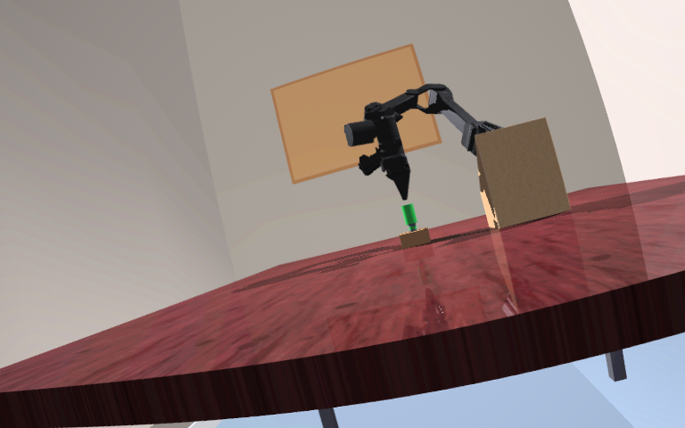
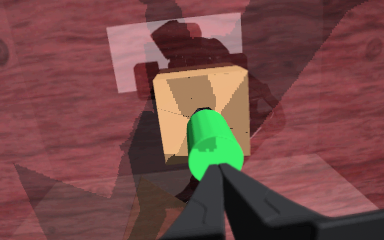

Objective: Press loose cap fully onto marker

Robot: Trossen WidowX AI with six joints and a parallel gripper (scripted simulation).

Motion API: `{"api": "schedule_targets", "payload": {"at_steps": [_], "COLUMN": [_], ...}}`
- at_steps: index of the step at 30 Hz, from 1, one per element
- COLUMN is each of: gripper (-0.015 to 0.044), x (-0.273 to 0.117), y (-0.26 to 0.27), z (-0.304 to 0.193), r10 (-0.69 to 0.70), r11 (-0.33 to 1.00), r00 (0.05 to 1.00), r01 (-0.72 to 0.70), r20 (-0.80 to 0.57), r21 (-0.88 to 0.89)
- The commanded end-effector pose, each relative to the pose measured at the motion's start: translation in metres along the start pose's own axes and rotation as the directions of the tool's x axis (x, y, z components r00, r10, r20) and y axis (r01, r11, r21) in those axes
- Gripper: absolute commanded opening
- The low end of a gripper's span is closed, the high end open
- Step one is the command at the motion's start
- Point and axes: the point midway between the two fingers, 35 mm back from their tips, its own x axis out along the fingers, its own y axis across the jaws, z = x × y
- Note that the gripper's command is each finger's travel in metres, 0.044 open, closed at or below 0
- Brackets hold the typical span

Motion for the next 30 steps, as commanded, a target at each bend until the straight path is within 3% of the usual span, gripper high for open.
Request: {"api": "schedule_targets", "payload": {"at_steps": [1,19,25,30], "gripper": [0.0000,0.0000,0.0000,0.0000], "x": [0.007,0.015,-0.063,-0.073], "y": [-0.001,0.000,0.002,0.001], "z": [-0.001,0.002,0.002,0.001], "r10": [-0.005,0.002,0.007,0.004], "r11": [1.000,1.000,1.000,1.000], "r00": [1.000,1.000,1.000,1.000], "r01": [0.005,-0.002,-0.007,-0.004], "r20": [0.001,0.006,0.005,0.004], "r21": [-0.007,0.001,-0.002,-0.002]}}
